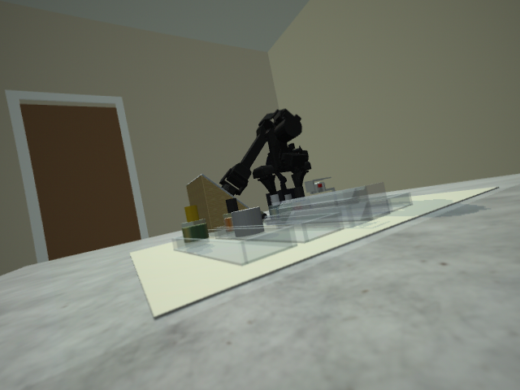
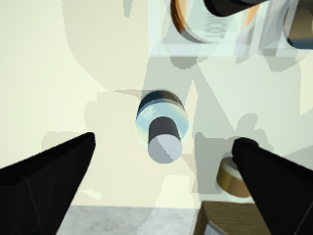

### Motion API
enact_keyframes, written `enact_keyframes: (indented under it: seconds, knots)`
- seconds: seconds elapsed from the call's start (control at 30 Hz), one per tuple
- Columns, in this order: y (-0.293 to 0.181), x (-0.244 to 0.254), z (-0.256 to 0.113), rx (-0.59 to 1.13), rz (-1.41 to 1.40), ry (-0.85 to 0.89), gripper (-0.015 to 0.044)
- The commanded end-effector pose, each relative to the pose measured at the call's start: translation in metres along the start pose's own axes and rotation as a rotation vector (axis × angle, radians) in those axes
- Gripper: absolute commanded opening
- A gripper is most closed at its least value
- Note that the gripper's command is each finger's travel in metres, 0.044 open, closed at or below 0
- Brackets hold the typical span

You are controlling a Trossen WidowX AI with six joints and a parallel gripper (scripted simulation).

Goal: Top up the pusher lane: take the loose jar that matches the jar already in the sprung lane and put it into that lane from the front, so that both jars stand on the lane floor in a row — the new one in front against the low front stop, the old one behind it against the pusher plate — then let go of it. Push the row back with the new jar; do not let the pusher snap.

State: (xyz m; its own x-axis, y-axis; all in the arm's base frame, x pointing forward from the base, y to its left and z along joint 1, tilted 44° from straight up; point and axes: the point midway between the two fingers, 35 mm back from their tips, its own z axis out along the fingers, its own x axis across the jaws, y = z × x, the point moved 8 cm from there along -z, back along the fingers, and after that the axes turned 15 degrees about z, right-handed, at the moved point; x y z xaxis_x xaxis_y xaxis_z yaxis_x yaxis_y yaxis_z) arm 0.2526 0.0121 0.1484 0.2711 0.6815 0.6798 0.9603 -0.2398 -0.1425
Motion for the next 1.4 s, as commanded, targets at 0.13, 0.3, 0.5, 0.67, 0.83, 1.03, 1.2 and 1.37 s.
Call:
enact_keyframes:
  seconds: [0.13,0.3,0.5,0.67,0.83,1.03,1.2,1.37]
  knots:
    - [0.000,0.000,0.014,0.002,0.007,0.003,0.0440]
    - [0.000,0.000,0.022,0.002,0.007,0.004,0.0440]
    - [0.000,0.000,0.031,0.002,0.007,0.005,0.0440]
    - [-0.001,0.000,0.037,0.002,0.007,0.005,0.0440]
    - [-0.001,0.000,0.037,0.002,0.007,0.005,0.0309]
    - [-0.001,0.000,0.037,0.002,0.007,0.005,0.0171]
    - [-0.001,0.000,0.037,0.002,0.007,0.005,0.0138]
    - [0.003,0.001,0.025,0.001,0.007,0.002,0.0006]
